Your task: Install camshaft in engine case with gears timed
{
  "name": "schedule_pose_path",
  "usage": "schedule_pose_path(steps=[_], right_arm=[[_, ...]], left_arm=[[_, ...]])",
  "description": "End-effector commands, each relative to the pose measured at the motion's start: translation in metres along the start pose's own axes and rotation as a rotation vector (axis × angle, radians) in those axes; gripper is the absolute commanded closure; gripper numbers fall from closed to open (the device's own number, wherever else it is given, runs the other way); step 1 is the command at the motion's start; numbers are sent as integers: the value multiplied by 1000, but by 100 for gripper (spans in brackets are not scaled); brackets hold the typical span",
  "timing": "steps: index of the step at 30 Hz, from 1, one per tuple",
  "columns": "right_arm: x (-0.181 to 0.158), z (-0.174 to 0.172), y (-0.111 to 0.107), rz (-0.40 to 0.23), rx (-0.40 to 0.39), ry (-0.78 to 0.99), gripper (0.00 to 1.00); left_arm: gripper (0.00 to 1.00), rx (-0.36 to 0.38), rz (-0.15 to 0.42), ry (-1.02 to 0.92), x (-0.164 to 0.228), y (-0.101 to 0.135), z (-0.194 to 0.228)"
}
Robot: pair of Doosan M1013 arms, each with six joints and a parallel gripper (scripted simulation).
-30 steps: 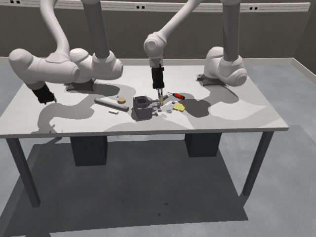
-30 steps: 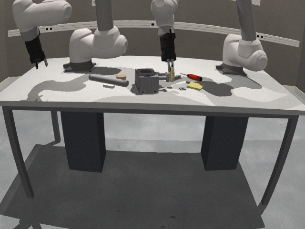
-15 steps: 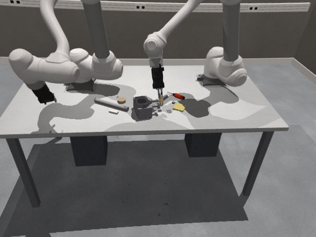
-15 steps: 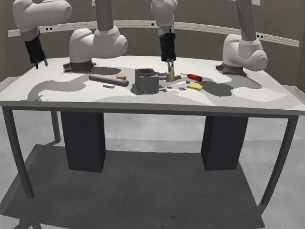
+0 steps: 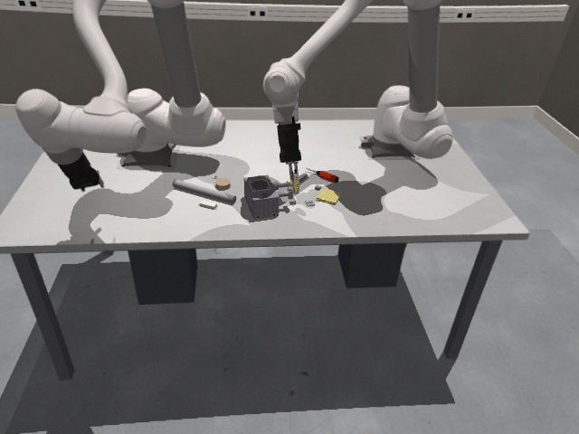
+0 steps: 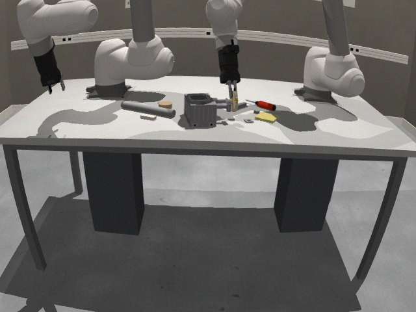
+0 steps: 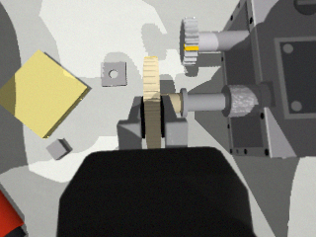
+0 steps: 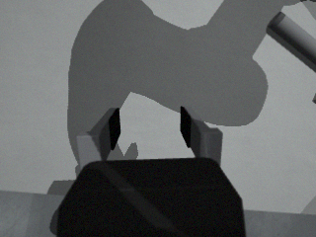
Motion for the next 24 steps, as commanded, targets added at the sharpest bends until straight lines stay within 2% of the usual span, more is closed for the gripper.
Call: schedule_pose_path(steps=[1, 24], right_arm=[[0, 0, -1, 0, -2, 0, 0], [0, 0, -1, 0, -2, 0, 0]], left_arm=[[71, 1, -1, 0, 0, -1, 1], [71, 1, -1, 0, 3, -1, 1]])
Point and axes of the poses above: on each arm, the point where the finger pads meet when closed, its own y axis out along the fingers, its own x axis across the jaws, z = x × y, the point moved 6 cm from there along -y, back along the fingers, and after that the axes turned 15 degrees about y, right-handed, at the moved point
